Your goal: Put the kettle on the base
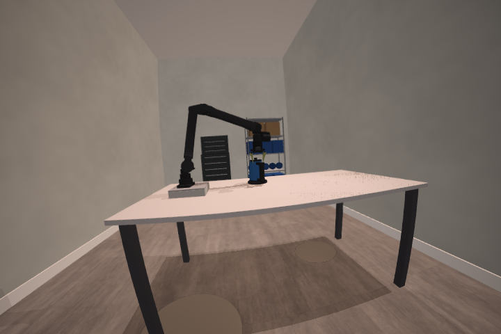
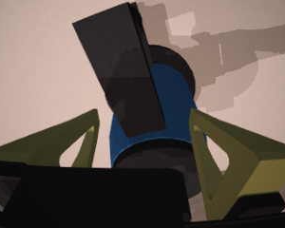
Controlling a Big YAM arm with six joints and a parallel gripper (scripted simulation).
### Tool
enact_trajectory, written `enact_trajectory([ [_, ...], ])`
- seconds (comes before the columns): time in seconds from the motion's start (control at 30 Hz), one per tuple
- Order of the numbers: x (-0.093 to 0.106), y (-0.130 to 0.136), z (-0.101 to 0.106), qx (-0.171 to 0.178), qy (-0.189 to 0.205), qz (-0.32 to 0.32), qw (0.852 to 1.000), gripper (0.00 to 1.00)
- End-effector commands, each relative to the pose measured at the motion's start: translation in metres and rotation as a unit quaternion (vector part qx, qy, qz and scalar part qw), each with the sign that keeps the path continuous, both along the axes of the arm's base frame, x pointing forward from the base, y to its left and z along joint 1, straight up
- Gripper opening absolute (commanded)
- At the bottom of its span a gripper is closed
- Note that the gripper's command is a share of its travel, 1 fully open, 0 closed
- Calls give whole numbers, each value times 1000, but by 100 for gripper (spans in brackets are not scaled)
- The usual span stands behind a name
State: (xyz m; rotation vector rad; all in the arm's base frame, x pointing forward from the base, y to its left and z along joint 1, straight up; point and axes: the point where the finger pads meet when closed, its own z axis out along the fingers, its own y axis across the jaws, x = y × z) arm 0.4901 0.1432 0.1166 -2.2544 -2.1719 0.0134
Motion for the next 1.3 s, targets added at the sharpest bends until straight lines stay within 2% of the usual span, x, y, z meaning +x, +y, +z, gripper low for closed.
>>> enact_trajectory([
  [0.0,5,0,11,2,-11,-5,1000,74],
  [1.27,6,0,15,3,-14,-5,1000,74],
])
